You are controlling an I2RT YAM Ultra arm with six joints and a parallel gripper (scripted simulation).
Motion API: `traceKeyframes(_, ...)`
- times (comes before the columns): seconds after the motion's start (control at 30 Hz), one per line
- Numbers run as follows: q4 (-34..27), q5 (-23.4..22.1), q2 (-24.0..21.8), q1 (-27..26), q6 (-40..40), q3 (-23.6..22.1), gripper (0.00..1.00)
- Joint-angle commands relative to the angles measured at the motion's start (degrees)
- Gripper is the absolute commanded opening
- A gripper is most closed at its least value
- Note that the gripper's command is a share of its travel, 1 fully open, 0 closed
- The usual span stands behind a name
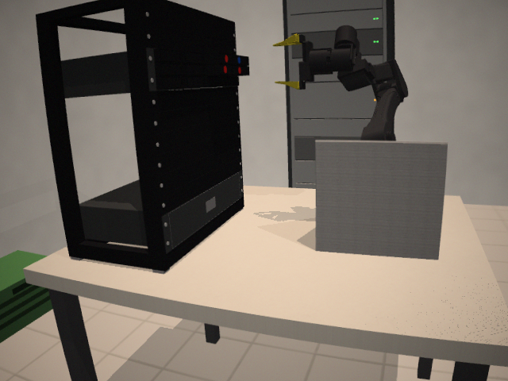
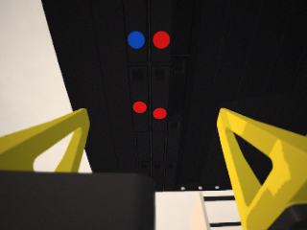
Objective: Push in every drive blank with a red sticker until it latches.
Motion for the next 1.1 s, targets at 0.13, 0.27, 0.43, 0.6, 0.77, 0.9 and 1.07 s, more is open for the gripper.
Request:
traceKeyframes(0.13,1.38,-0.42,0.9,1.0,-1.14,-0.15,1.0)
traceKeyframes(0.27,1.14,-0.43,0.91,1.0,-1.16,-0.17,1.0)
traceKeyframes(0.43,1.14,-0.43,0.91,1.0,-1.17,-0.17,1.0)
traceKeyframes(0.6,1.6,-0.61,1.36,0.93,-1.15,0.22,1.0)
traceKeyframes(0.77,3.9,-1.7,4.36,-1.31,-1.08,2.07,1.0)
traceKeyframes(0.9,5.69,-2.5,6.7,-2.12,-1.14,2.66,1.0)
traceKeyframes(1.07,9.88,-4.88,13.84,-4.48,-0.64,5.03,1.0)
